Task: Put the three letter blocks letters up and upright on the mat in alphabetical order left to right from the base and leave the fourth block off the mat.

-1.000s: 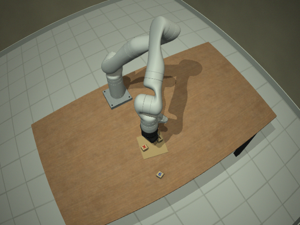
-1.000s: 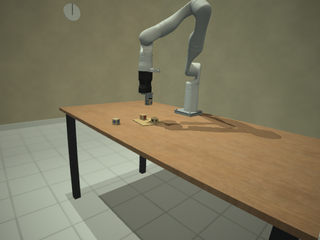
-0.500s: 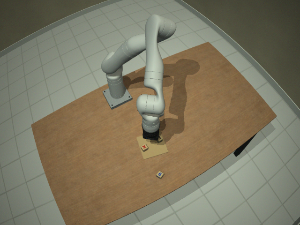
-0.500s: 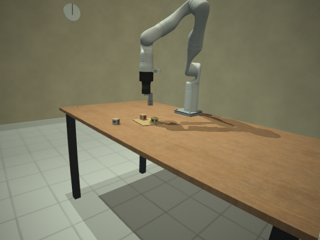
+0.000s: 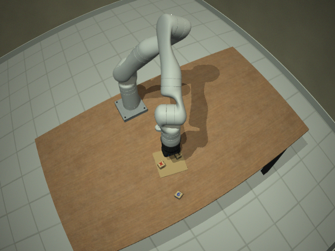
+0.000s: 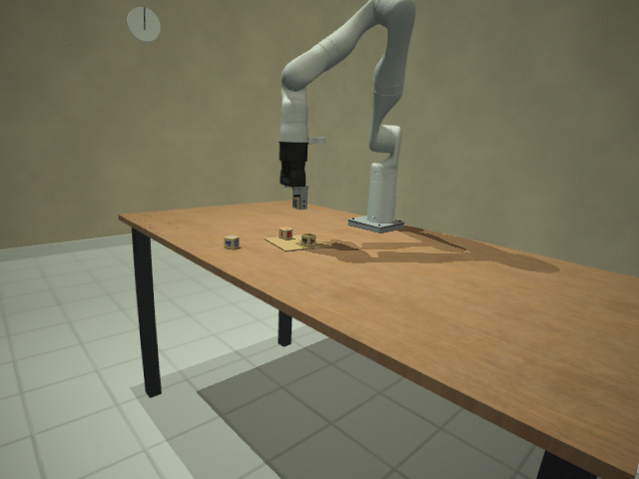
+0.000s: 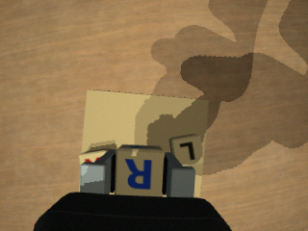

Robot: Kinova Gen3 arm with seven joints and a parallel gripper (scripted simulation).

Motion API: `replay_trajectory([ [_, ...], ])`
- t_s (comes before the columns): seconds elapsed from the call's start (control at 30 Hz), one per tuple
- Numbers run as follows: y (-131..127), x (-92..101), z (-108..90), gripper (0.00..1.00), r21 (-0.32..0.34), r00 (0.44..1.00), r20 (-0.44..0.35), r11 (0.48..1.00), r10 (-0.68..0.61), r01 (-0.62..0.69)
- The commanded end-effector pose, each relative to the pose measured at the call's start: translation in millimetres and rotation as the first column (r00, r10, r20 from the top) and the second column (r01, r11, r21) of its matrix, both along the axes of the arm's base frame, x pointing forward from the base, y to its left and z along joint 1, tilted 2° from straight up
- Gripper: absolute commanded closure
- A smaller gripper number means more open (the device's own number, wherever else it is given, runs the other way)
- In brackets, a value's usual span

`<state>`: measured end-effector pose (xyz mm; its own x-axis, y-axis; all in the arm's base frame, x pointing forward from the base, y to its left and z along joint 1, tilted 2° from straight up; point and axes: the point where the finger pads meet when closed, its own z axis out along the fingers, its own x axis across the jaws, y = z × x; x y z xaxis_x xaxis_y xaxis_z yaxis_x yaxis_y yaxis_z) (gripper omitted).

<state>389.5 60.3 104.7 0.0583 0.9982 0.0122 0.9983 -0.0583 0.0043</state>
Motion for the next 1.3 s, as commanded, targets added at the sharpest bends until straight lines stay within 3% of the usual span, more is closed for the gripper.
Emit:
replay_trajectory([
  [0.0, 0.2, 2.3, 3.5, 0.43, 0.009, 0.999, 0.012, 0.999, 0.053, -0.053],
  [0.43, -0.1, 4.8, 5.0, 0.43, 0.005, 0.979, 0.023, 0.979, 0.204, -0.204],
  [1.03, -0.1, 4.9, 4.6, 0.43, 0.005, 0.977, 0.024, 0.978, 0.210, -0.210],
  [1.27, 0.1, 5.1, -4.8, 0.43, 0.005, 0.977, 0.024, 0.978, 0.210, -0.210],
])
